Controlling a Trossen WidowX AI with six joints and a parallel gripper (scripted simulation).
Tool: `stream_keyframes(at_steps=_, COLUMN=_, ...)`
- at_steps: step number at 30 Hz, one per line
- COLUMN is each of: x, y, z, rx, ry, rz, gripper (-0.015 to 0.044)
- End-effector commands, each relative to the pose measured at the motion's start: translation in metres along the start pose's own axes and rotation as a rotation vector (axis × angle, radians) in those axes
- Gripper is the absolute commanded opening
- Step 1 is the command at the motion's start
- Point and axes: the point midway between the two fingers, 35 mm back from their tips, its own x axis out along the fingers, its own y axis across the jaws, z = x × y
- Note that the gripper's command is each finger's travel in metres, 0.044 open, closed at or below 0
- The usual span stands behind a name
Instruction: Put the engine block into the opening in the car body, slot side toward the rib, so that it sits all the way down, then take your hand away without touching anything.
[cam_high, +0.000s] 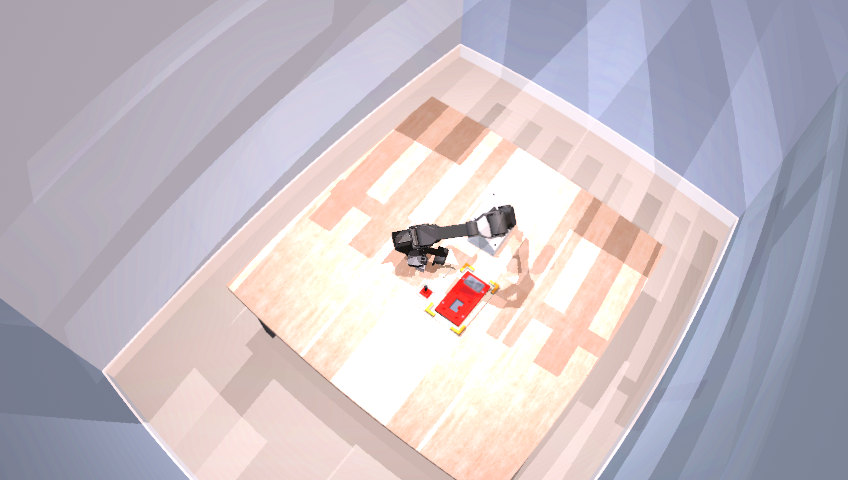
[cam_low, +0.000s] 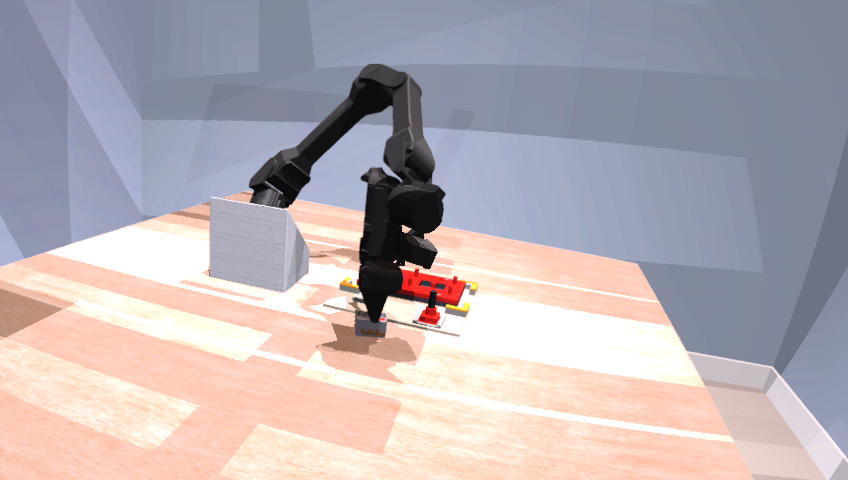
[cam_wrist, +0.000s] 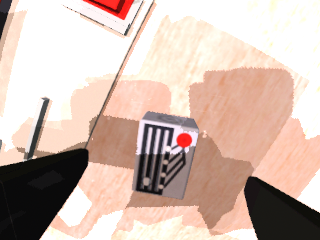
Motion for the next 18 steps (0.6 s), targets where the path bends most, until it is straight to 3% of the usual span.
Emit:
stream_keyframes(at_steps=1, x=0.009, y=0.002, z=-0.002, rx=0.008, ry=0.006, rz=0.012, gripper=0.044)
stream_keyframes(at_steps=12, x=0.024, y=0.003, z=-0.002, rx=0.007, ry=0.005, rz=0.013, gripper=0.044)
stream_keyframes(at_steps=18, x=0.024, y=0.003, z=-0.002, rx=0.007, ry=0.005, rz=0.013, gripper=0.0282)
